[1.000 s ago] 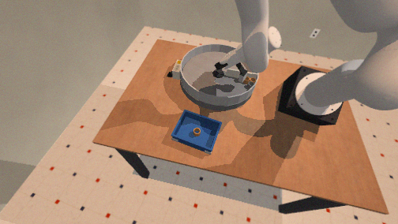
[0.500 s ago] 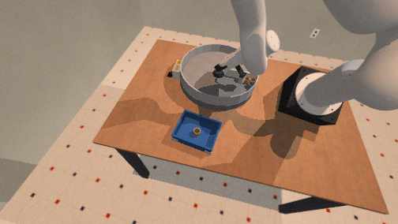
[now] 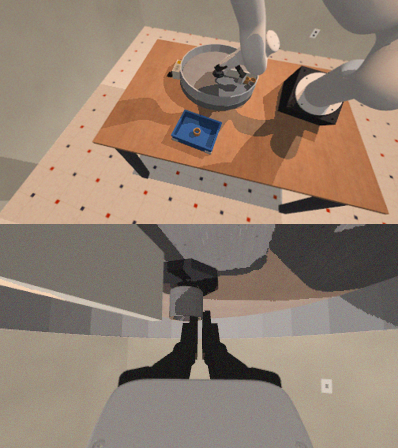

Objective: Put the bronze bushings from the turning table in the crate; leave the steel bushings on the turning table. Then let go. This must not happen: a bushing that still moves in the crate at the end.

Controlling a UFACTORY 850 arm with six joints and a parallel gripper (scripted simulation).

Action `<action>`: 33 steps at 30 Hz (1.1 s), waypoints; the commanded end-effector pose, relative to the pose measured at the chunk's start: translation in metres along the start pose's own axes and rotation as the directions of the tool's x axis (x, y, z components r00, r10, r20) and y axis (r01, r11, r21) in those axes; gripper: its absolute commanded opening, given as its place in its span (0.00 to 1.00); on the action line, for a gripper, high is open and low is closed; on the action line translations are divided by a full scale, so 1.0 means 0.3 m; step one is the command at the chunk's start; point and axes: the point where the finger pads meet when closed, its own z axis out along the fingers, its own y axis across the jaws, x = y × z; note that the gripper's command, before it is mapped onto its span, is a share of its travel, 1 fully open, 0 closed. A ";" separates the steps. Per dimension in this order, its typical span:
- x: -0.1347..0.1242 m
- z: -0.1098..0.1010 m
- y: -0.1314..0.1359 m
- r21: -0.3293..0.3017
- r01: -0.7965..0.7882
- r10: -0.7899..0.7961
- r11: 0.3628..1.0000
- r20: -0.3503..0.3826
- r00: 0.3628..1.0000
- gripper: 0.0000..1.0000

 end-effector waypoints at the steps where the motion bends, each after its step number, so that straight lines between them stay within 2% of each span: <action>1: -0.002 0.000 0.000 0.000 0.000 0.000 1.000 0.001 1.000 0.00; 33: 0.010 0.015 0.000 0.000 0.000 0.000 1.000 0.001 1.000 0.00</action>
